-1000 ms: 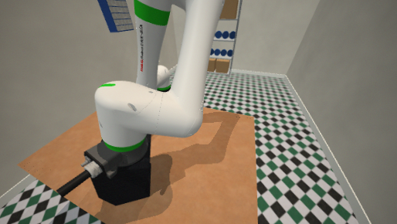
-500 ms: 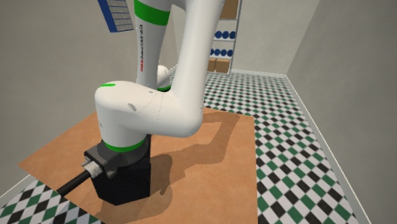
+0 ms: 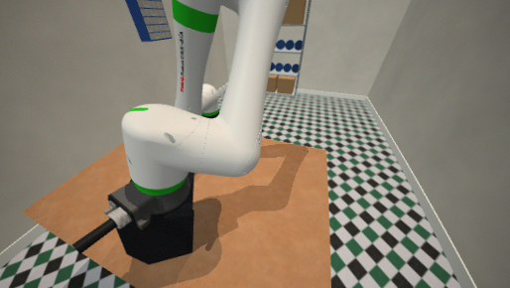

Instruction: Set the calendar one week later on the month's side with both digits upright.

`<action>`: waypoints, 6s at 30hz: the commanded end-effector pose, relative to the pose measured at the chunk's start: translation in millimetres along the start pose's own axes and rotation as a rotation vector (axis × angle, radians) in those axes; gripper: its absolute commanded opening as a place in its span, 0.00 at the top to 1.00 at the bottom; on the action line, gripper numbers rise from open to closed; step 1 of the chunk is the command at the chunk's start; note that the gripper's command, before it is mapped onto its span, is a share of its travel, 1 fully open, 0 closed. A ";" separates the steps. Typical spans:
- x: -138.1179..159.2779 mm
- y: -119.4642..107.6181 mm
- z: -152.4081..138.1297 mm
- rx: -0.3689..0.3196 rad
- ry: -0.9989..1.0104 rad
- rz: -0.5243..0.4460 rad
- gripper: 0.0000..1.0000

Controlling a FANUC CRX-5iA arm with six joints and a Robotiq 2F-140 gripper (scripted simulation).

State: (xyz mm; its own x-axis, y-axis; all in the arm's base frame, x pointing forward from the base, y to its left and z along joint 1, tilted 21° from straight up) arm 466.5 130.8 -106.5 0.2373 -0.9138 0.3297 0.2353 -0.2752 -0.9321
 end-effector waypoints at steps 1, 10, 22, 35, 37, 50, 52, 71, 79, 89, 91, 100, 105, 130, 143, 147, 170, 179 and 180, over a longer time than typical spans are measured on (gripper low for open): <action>-0.1 0.0 0.1 0.000 0.000 0.000 0.83; -0.1 0.0 0.1 0.000 0.000 0.000 0.83; -0.1 0.0 0.1 0.000 0.000 0.000 0.83; -0.1 -15.0 0.1 0.000 0.000 0.000 0.83; -0.1 -25.8 0.1 0.000 0.000 0.000 0.83; 0.0 -97.7 0.1 0.000 0.000 0.000 0.83; -0.1 -99.9 0.1 0.000 0.000 0.000 0.83; 7.7 -100.4 0.1 0.000 0.150 0.001 0.83; 22.2 -101.2 -0.3 -0.002 0.432 0.002 0.83; 39.1 -102.1 -1.4 -0.003 0.763 0.003 0.83; 42.6 -102.3 -1.7 -0.003 0.831 0.003 0.83; 54.7 -102.9 -2.9 -0.004 1.069 0.003 0.83; 65.4 -103.5 -4.2 -0.005 1.280 0.003 0.83; 106.4 -106.0 -11.9 -0.007 2.098 0.001 0.83; 126.4 -107.3 -17.1 -0.007 2.507 0.000 0.83; 132.8 -107.7 -18.9 -0.006 2.640 -0.001 0.83; 166.7 -110.3 -30.6 -0.002 3.353 -0.001 0.83; 173.6 -110.9 -33.4 -0.001 3.503 0.000 0.83; 173.6 -110.9 -33.4 -0.001 3.503 0.000 0.83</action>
State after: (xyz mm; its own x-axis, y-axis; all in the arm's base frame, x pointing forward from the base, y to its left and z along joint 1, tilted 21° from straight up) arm 450.6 -7.3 49.0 0.0939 0.9628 -0.2533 0.2281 -0.2685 -0.9359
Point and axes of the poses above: the point where the finger pads meet when closed, its own y axis out along the fingers, its own z axis across the jaws, x = y × z, the point moved 9 cm from there along -y, back along the fingers, and after that the axes turned 6 degrees about y, right-handed, at the moved point
